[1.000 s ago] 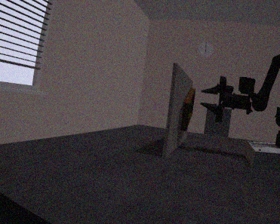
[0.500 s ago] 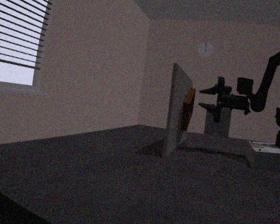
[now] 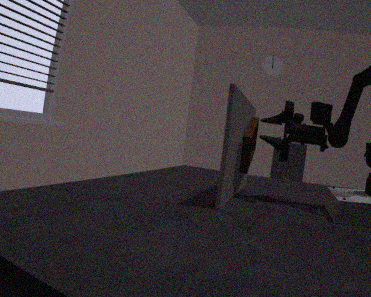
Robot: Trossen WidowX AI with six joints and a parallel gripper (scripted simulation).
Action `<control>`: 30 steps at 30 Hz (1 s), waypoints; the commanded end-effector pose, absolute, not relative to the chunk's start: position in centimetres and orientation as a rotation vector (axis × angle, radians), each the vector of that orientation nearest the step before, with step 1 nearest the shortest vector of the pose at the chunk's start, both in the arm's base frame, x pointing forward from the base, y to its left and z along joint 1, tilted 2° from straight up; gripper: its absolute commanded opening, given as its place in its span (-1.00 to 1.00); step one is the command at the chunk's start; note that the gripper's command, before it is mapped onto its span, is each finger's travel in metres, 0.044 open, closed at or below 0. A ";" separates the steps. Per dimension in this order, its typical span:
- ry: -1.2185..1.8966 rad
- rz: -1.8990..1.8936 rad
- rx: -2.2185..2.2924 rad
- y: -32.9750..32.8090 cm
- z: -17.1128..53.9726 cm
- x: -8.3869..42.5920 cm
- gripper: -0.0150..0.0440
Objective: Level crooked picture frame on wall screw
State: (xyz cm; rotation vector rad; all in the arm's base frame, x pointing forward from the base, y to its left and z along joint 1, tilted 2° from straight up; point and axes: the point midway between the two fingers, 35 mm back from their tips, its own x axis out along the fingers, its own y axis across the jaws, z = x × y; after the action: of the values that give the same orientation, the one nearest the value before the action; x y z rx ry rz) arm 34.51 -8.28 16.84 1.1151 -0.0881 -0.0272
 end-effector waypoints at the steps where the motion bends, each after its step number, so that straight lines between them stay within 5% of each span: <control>1: -0.081 -0.035 1.119 -8.4 16.5 35.2 0.39; 30: -0.082 -0.034 1.119 -8.5 16.6 37.4 0.39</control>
State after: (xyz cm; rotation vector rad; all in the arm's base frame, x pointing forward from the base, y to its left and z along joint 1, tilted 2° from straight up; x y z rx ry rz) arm 37.36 -8.41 16.87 1.1175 -0.0869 -0.0263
